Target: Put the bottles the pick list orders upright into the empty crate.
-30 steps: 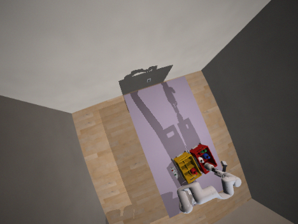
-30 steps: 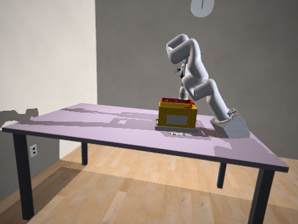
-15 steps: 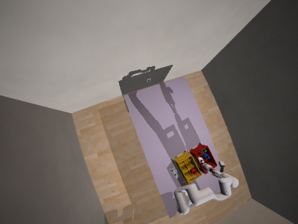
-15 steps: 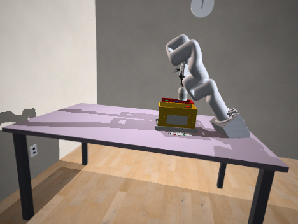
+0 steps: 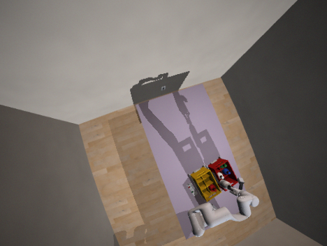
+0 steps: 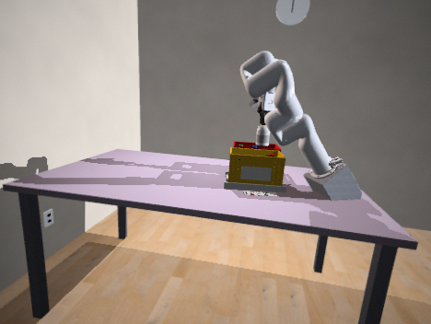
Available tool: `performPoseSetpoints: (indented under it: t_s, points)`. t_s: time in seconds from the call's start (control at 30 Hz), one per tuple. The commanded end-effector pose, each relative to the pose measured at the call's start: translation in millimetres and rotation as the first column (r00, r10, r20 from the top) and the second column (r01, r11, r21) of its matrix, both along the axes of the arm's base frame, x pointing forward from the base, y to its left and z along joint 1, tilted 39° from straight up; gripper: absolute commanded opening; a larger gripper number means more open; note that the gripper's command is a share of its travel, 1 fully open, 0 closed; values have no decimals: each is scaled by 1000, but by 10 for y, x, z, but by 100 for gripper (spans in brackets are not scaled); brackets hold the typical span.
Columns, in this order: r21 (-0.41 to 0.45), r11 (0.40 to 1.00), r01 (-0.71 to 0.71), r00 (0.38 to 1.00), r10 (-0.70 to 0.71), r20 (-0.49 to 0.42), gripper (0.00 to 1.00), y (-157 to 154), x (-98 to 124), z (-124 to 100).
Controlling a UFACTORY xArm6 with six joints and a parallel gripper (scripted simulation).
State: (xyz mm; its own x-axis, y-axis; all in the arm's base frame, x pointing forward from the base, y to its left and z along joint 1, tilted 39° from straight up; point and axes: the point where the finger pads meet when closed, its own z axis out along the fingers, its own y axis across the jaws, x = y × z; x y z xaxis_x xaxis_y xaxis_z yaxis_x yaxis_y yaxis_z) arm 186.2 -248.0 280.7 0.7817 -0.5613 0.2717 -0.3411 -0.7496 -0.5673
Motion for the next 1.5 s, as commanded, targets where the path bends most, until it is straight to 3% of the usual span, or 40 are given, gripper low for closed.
performPoseSetpoints:
  t_s: [0.0,1.47]
  points:
    - [-4,1000,1,1000,-1,1,0,97,5,64]
    - [-3,1000,1,1000,-1,1,0,781,46,397]
